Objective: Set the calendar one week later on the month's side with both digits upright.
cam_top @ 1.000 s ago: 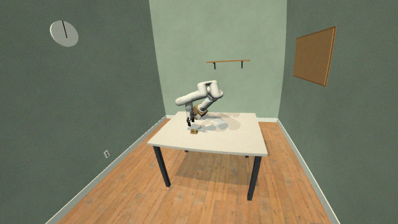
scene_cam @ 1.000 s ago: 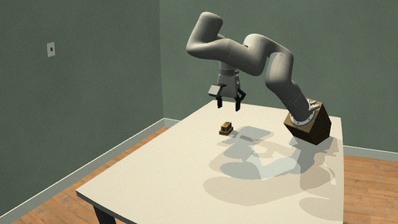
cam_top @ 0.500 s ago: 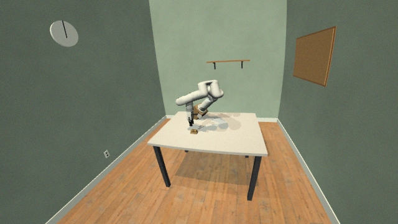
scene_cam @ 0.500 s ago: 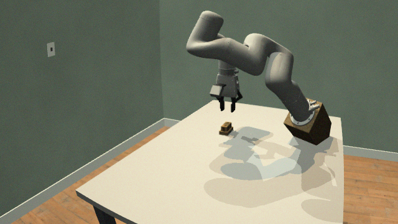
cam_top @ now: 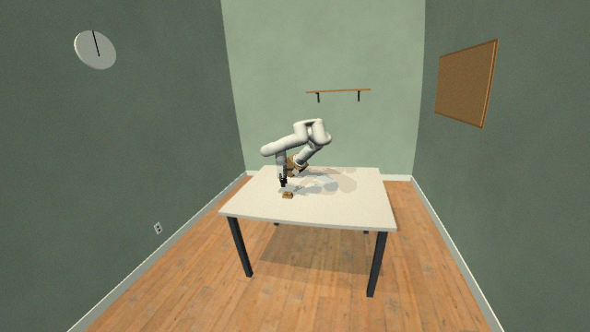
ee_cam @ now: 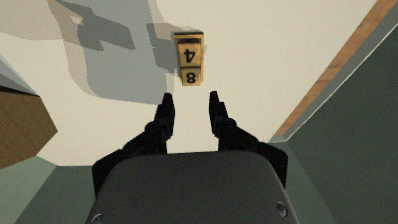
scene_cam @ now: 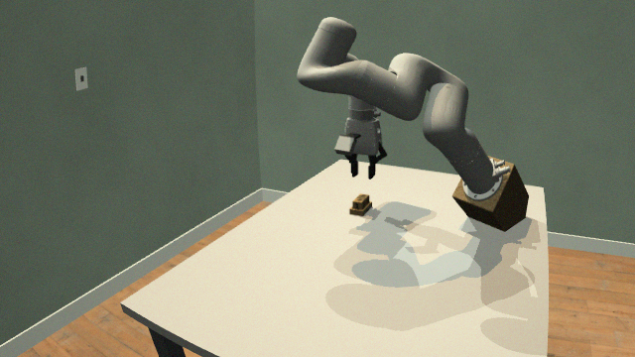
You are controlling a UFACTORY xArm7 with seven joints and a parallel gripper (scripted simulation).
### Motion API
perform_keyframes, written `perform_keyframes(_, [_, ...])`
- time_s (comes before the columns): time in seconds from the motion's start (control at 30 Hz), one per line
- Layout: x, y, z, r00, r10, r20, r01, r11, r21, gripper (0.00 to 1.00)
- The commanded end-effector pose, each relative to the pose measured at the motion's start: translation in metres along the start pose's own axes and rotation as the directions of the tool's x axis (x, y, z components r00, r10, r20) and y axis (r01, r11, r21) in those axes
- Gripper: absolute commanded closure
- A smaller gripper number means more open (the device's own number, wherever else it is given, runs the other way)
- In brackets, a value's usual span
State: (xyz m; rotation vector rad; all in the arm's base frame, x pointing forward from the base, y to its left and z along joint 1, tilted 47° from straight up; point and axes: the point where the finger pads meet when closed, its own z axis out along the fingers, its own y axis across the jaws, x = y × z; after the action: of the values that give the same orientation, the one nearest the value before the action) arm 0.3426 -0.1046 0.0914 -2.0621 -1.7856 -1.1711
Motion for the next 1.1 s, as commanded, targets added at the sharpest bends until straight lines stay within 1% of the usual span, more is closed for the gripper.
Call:
perform_keyframes(0.0, [-0.001,0.001,-0.001,1.000,0.000,0.002,0.000,1.000,-0.003,0.53])
perform_keyframes(0.7, [-0.001,0.001,0.001,1.000,0.000,0.002,0.000,1.000,-0.003,0.53])
perform_keyframes(1.07, [-0.001,0.000,0.011,1.000,0.000,0.002,0.000,1.000,-0.003,0.53])
